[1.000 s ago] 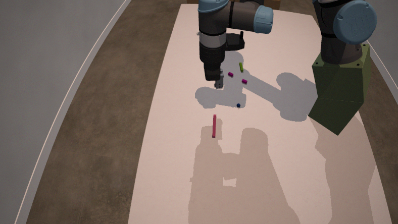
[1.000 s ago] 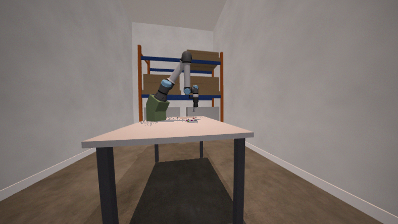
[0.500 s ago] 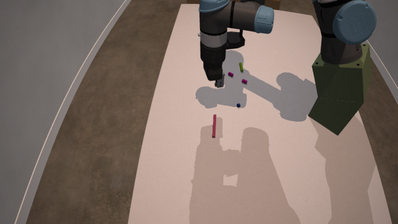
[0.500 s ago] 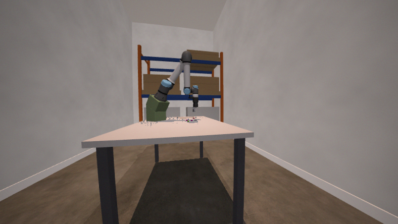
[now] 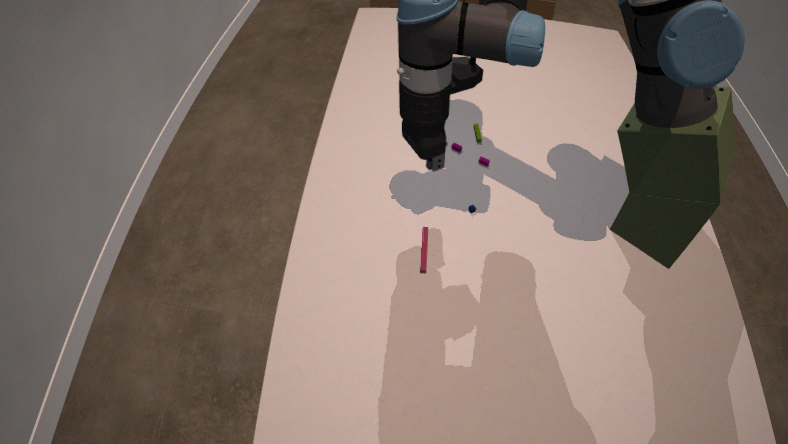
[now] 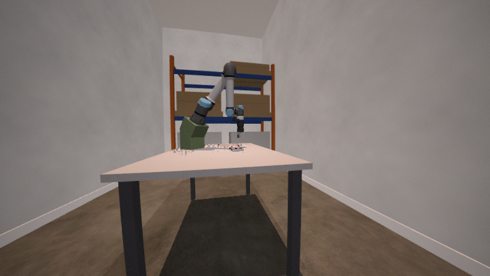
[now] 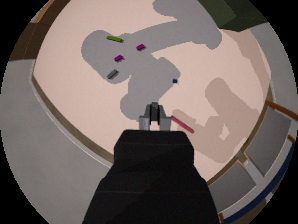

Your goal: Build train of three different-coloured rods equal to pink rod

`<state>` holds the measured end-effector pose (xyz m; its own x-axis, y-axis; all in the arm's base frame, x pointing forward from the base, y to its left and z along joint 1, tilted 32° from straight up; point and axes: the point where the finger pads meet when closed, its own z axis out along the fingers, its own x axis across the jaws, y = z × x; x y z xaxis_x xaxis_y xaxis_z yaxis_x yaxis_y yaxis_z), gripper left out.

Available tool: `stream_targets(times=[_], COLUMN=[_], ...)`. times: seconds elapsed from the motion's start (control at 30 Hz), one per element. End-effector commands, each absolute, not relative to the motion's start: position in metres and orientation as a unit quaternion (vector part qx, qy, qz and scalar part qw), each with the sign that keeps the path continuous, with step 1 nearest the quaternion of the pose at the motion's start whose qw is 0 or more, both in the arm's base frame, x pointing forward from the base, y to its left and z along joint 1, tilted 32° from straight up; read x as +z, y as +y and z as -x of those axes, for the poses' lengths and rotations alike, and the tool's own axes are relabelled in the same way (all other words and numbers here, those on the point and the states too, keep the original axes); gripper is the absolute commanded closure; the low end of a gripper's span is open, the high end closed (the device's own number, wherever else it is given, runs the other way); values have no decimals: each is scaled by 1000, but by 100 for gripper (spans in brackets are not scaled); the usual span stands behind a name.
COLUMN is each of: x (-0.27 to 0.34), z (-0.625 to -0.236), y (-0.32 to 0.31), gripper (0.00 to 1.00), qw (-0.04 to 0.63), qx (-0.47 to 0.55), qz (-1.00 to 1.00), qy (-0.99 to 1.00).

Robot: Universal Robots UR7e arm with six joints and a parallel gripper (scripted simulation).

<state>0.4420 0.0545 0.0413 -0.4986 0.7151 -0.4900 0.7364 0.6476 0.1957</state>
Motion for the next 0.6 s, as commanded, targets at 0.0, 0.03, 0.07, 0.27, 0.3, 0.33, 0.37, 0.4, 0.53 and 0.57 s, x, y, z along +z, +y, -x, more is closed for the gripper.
stream_targets(times=[0.0, 0.03, 0.07, 0.27, 0.3, 0.33, 0.37, 0.4, 0.53, 0.57], x=[43, 43, 43, 44, 44, 45, 45, 45, 46, 47], z=[-442, -442, -442, -443, -443, -443, -443, -443, -444, -444], y=[51, 50, 49, 46, 46, 45, 44, 43, 41, 40], gripper=[76, 76, 76, 76, 76, 76, 76, 76, 76, 76], qw=[272, 272, 271, 268, 267, 266, 265, 264, 259, 257], qx=[-36, -40, -44, -59, -63, -67, -71, -75, -92, -96], qz=[-364, -352, -340, -289, -275, -261, -247, -232, -171, -156], qy=[890, 895, 899, 917, 921, 925, 929, 933, 946, 949])
